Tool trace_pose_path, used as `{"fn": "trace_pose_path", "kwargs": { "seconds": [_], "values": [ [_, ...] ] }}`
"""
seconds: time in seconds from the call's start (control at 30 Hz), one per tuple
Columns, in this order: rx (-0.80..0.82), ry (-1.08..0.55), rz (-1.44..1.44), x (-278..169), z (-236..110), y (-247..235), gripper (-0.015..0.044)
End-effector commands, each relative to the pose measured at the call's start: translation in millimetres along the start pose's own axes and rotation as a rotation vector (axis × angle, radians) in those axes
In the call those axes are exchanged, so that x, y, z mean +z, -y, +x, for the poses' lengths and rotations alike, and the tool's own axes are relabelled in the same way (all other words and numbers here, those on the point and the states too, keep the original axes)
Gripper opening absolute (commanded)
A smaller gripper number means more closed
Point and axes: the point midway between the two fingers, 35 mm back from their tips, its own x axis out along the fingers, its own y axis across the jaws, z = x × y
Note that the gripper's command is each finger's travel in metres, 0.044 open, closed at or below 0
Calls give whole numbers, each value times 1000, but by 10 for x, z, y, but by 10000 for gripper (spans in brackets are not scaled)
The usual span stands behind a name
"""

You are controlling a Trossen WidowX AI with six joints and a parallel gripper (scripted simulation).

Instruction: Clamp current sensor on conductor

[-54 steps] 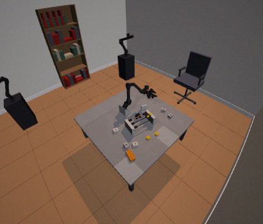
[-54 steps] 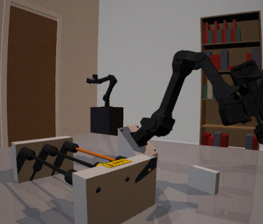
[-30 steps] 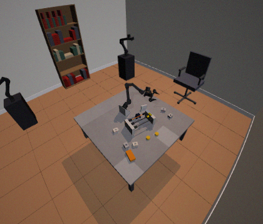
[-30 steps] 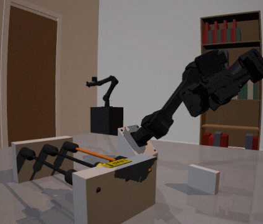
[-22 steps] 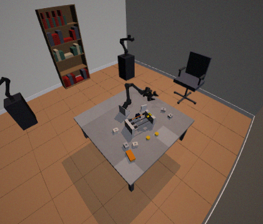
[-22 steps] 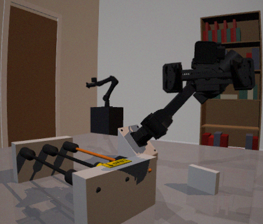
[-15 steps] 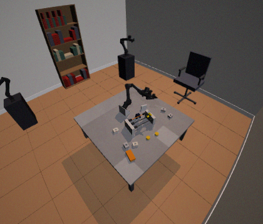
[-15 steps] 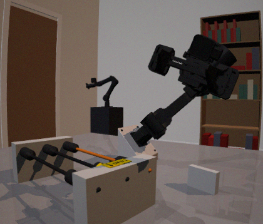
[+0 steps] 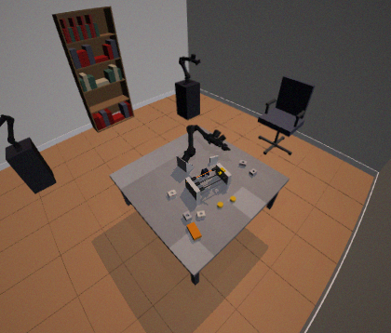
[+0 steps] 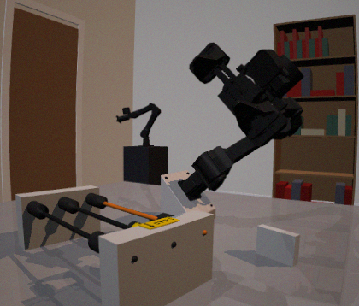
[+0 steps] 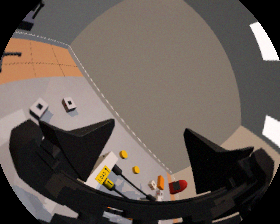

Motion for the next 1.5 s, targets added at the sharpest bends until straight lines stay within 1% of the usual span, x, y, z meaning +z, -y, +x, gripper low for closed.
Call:
{"fn": "trace_pose_path", "kwargs": {
  "seconds": [0.0,0.13,0.27,0.37,0.47,0.53,0.6,1.47],
  "values": [
    [53,-116,-42,-203,117,-16,440],
    [232,-430,-57,-745,306,-59,440],
    [427,-693,9,-1157,284,-89,440],
    [587,-850,127,-1335,191,-113,440],
    [732,-945,306,-1369,111,-119,440],
    [803,-970,437,-1328,93,-102,440],
    [824,-973,487,-1305,95,-91,440],
    [824,-973,487,-1305,95,-91,440]
  ]
}}
